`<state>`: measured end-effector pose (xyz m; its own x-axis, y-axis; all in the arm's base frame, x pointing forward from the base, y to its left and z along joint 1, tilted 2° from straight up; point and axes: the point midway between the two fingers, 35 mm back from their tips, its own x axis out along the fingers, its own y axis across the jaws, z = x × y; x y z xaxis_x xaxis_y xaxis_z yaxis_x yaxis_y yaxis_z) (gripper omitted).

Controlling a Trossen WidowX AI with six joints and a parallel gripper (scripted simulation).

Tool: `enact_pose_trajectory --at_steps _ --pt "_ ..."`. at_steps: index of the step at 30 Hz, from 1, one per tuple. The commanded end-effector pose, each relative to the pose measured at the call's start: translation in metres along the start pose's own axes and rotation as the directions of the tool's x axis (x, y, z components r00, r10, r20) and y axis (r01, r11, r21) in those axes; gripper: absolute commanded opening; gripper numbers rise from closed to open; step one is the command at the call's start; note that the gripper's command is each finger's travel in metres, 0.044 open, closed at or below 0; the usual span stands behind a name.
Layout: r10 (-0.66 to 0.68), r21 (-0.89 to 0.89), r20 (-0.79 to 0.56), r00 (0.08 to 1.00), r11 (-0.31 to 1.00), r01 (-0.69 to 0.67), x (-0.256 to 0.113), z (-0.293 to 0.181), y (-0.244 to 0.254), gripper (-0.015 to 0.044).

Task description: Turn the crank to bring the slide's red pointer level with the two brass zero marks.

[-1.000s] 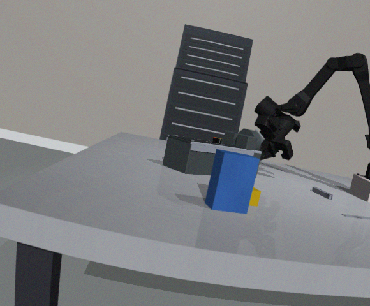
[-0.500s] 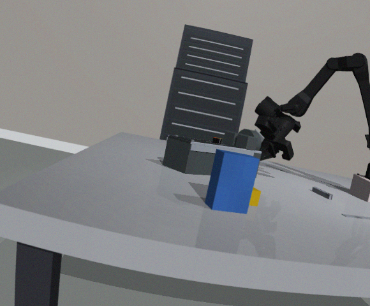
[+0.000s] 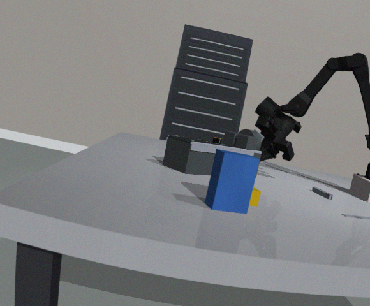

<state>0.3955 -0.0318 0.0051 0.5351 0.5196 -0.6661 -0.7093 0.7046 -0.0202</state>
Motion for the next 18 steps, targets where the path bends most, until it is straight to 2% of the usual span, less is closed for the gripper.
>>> enact_pose_trajectory --at_steps 1,18 --pt "0.02 0.01 -0.009 1.0 1.0 -0.02 0.0028 -0.0027 0.0086 0.0" --pt "0.02 0.01 -0.009 1.0 1.0 -0.02 0.0027 -0.0026 0.0115 0.0"
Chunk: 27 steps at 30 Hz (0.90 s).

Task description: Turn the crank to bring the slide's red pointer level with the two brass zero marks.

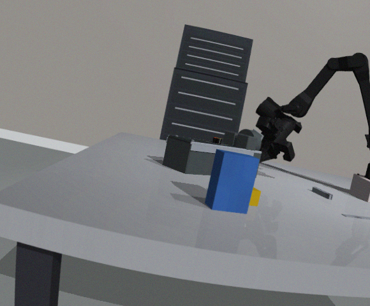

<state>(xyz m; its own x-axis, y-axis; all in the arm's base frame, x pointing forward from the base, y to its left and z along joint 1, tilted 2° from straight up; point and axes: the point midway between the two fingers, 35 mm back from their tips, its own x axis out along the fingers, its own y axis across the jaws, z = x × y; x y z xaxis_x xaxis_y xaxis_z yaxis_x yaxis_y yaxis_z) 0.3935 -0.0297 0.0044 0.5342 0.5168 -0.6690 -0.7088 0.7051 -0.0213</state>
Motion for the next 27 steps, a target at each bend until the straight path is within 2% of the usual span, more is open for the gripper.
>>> enact_pose_trajectory --at_steps 1,27 --pt "0.021 0.011 -0.005 1.0 1.0 -0.021 0.0022 -0.0021 0.0089 0.0" --pt "0.022 0.011 -0.005 1.0 1.0 -0.022 0.0009 -0.001 0.0175 0.0"
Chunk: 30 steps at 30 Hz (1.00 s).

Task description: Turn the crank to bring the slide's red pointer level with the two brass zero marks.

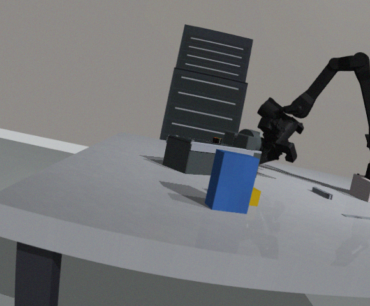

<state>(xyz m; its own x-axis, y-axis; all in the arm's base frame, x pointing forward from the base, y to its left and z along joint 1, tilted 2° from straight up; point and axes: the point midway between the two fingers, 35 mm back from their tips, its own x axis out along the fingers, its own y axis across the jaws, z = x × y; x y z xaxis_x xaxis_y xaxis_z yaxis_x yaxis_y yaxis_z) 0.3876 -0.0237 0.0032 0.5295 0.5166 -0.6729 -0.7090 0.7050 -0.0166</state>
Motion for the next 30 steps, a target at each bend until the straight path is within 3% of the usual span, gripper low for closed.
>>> enact_pose_trajectory --at_steps 1,30 --pt "0.018 0.008 0.0 1.0 1.0 -0.018 0.0 0.0 0.009 0.0" --pt "0.019 0.009 0.0 1.0 1.0 -0.019 -0.008 0.008 0.026 0.0"
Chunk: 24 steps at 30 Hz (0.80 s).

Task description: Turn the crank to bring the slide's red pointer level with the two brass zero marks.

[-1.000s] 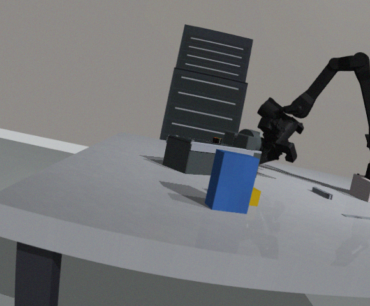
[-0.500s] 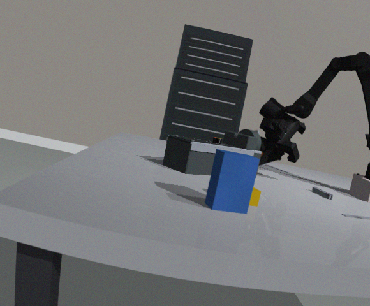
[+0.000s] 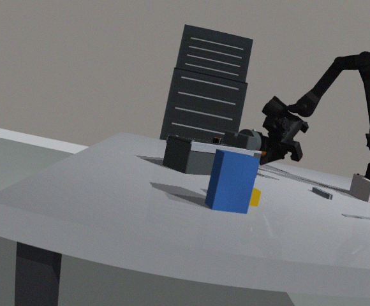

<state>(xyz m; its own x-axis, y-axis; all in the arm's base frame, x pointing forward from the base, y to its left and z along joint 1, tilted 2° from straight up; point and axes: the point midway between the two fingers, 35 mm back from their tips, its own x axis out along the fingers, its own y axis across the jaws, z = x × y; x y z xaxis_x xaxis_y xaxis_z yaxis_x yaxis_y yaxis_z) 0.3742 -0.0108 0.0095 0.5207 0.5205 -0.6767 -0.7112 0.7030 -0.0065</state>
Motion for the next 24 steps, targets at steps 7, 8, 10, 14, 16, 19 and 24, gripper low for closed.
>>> enact_pose_trajectory --at_steps 7,8,10,14,16,19,24 --pt "0.01 0.003 0.005 1.0 1.0 -0.01 -0.008 0.008 0.011 0.0" --pt "0.01 0.003 0.005 1.0 1.0 -0.01 -0.009 0.008 0.011 0.0" --pt "0.01 0.003 0.005 1.0 1.0 -0.01 -0.01 0.01 0.012 0.0" --pt "0.01 0.003 0.005 1.0 1.0 -0.01 -0.013 0.012 0.013 0.0" --pt "0.01 0.003 0.005 1.0 1.0 -0.01 -0.014 0.014 0.013 0.0" --pt "0.01 0.003 0.005 1.0 1.0 -0.01 -0.016 0.016 0.014 0.0" --pt "0.01 0.003 0.005 1.0 1.0 -0.01 -0.02 0.019 0.013 0.0"
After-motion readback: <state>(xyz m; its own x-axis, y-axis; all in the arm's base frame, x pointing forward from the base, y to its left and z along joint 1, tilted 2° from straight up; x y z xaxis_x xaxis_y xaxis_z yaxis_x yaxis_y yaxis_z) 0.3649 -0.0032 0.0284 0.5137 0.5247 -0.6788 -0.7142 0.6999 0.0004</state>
